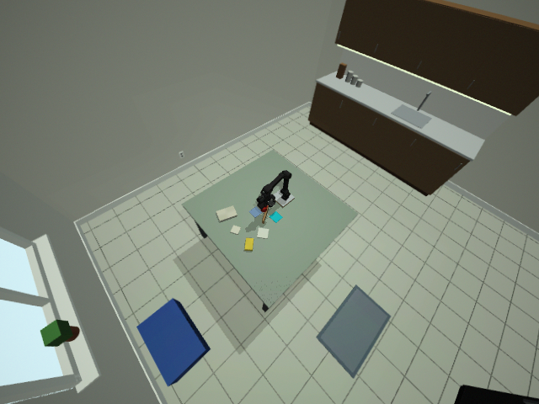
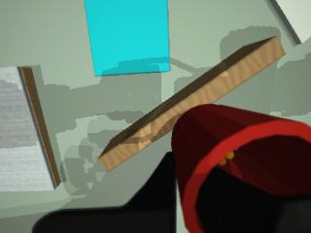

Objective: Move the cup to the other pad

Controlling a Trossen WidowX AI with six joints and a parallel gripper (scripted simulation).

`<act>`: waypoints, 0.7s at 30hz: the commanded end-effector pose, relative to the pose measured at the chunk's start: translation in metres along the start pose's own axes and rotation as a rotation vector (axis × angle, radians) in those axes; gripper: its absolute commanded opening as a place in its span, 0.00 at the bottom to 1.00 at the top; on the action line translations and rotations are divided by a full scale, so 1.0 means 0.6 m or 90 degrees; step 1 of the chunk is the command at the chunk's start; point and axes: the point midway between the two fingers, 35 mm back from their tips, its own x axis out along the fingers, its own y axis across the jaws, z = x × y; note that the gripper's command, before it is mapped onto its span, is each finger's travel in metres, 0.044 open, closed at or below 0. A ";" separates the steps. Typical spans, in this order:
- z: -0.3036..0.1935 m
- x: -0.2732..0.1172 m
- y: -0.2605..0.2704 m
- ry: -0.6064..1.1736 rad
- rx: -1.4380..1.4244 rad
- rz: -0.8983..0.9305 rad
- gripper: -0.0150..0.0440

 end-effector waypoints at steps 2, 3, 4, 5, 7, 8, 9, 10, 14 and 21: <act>0.015 -0.002 0.010 0.002 0.004 -0.004 0.25; 0.018 -0.002 0.012 0.002 0.004 -0.004 0.25; 0.021 -0.002 0.014 0.002 0.004 -0.004 0.25; 0.024 -0.002 0.016 0.002 0.004 -0.004 0.25; 0.030 -0.002 0.020 0.002 0.004 -0.004 0.25; 0.033 -0.002 0.022 0.001 0.004 -0.003 0.25; 0.037 -0.002 0.024 0.001 0.004 -0.003 0.25; 0.040 -0.002 0.026 0.001 0.004 -0.003 0.25; 0.052 -0.002 0.033 0.001 0.004 -0.003 0.25; 0.072 -0.003 0.046 0.000 0.004 -0.003 0.25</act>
